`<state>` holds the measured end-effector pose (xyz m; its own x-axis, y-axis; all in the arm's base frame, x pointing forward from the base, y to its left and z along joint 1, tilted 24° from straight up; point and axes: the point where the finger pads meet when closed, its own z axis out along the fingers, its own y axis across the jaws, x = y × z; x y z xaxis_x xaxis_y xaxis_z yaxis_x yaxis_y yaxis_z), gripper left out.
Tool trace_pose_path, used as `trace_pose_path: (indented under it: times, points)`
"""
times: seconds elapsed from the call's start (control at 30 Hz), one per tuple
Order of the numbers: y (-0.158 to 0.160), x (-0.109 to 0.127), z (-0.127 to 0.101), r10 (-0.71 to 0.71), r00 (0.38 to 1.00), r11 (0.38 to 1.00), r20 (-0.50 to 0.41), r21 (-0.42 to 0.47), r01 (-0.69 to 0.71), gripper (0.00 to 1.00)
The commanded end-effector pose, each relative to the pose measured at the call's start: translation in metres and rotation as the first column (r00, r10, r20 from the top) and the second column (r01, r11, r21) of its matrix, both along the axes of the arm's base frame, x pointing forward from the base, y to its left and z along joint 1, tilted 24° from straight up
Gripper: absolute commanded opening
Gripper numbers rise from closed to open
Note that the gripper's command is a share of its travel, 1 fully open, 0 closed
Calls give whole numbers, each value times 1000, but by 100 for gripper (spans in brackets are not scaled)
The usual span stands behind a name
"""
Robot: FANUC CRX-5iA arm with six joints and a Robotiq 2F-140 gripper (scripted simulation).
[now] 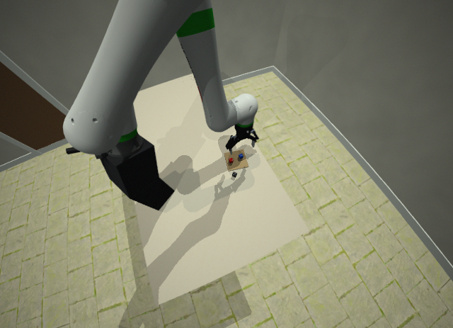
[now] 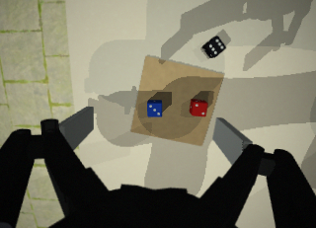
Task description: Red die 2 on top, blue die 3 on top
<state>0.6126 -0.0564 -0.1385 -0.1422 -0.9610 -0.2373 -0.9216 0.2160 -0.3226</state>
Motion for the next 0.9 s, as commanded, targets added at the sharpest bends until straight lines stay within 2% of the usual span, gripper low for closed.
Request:
trace_pose_path:
  times: [0.0, 0.27, 0.7, 0.87]
  points:
    - [0, 0, 1, 0, 1000, 1000, 0, 0, 0, 100]
    - [-2, -3, 9, 0, 1000, 1000, 0, 0, 0, 100]
    - [-10, -21, 55, 0, 1000, 1000, 0, 0, 0, 100]
    - [-12, -24, 62, 0, 1000, 1000, 0, 0, 0, 100]
